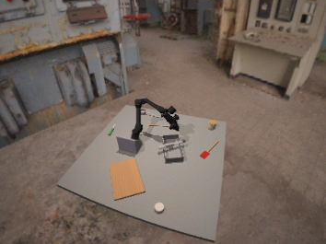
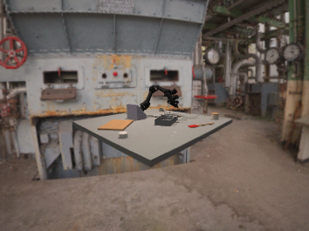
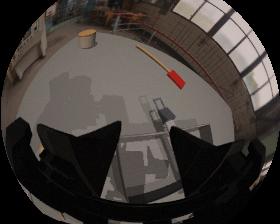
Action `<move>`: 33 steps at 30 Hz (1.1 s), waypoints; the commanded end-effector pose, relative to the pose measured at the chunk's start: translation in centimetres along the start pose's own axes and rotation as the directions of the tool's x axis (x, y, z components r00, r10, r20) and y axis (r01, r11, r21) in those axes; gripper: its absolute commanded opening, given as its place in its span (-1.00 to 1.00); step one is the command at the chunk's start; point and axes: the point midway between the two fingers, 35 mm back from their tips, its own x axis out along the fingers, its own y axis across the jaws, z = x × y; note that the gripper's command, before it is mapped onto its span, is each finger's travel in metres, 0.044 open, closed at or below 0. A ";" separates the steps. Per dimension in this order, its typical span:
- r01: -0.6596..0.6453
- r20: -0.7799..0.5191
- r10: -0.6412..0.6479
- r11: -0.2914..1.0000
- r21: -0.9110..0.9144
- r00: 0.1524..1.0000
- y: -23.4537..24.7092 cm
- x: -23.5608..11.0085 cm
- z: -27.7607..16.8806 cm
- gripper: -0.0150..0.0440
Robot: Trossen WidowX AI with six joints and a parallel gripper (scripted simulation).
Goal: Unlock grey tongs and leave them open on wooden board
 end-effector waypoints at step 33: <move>-0.047 -0.465 -0.221 0.866 -0.499 0.858 -7.4 3.6 -4.3 0.39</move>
